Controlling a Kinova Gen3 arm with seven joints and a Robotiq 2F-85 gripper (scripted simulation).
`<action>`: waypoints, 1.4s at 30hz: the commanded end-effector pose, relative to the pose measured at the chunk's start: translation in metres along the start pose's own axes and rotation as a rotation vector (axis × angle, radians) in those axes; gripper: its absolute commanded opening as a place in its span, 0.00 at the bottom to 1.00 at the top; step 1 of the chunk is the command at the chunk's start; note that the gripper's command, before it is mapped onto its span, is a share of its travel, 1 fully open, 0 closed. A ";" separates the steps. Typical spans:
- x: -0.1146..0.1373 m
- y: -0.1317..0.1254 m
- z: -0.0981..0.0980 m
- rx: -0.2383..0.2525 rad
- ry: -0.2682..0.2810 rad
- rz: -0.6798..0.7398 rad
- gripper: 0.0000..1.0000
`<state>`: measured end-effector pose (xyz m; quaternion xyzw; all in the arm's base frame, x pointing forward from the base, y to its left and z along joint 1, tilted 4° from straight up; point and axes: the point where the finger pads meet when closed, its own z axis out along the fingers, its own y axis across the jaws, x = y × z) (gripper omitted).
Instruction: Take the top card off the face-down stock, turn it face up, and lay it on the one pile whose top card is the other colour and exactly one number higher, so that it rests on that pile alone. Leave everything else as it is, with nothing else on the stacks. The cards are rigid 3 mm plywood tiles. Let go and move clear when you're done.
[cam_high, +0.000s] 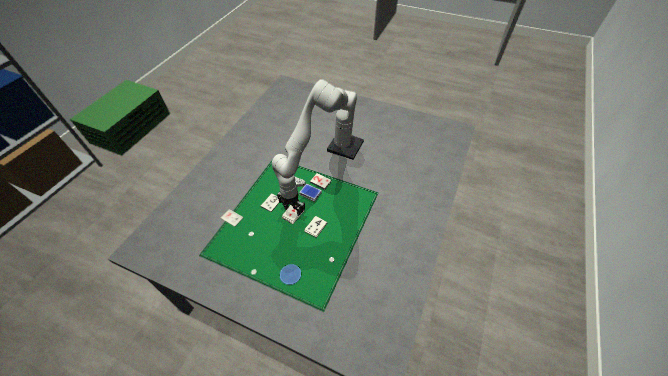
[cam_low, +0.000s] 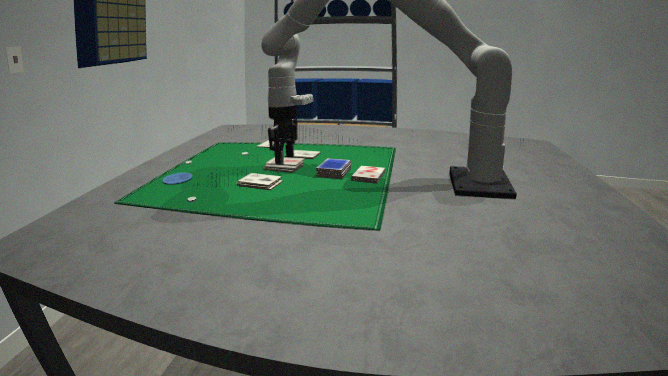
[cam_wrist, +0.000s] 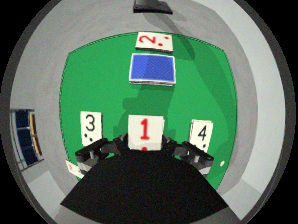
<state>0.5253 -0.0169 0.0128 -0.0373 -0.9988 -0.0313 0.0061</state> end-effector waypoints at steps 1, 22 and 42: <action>-0.004 0.001 0.000 -0.004 -0.010 -0.002 0.72; -0.007 0.002 -0.001 -0.004 -0.009 -0.002 0.72; -0.002 0.002 0.000 -0.004 -0.006 -0.001 0.72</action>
